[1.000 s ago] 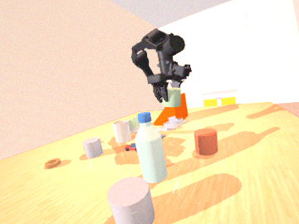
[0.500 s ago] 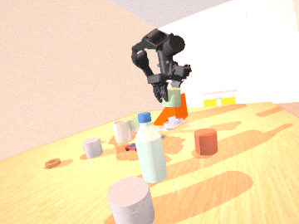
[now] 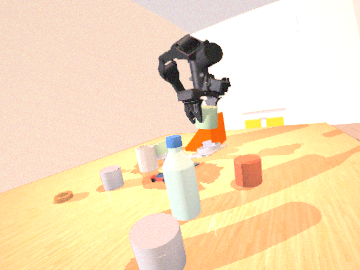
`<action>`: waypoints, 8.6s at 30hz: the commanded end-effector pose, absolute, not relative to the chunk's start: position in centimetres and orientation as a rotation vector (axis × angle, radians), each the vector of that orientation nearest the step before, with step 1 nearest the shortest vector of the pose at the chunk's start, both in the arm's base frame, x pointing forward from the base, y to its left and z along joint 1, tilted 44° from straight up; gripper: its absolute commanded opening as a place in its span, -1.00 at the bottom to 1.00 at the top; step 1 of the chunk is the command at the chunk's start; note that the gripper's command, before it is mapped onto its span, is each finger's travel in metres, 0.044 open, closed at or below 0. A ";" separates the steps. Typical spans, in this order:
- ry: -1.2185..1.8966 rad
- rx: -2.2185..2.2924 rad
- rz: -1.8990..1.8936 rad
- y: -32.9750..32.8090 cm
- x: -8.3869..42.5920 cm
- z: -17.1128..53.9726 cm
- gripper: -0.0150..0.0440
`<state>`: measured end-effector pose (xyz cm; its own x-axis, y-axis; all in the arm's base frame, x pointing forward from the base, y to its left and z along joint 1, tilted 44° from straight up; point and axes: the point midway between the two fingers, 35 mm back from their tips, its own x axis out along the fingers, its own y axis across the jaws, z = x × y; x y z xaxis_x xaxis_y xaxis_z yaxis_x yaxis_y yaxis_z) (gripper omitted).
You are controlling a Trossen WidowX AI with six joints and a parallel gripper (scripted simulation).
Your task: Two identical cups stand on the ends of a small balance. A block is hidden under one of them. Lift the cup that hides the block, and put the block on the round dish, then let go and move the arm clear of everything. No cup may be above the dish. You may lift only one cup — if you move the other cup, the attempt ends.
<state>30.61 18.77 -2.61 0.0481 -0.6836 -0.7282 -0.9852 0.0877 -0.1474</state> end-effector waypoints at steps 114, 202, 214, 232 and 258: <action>1.621 -0.997 -0.089 19.1 25.4 -11.8 0.39; 0.950 0.236 -1.186 11.6 30.9 -8.3 0.30; 0.950 0.236 -1.186 11.6 30.9 -8.3 -0.24; 0.954 0.237 -1.185 17.9 30.5 -1.7 -0.49; 1.018 0.282 -1.129 9.7 34.0 4.2 -0.49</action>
<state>33.59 11.45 3.13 0.0499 -0.6208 -0.7824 0.8518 0.4355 -0.2913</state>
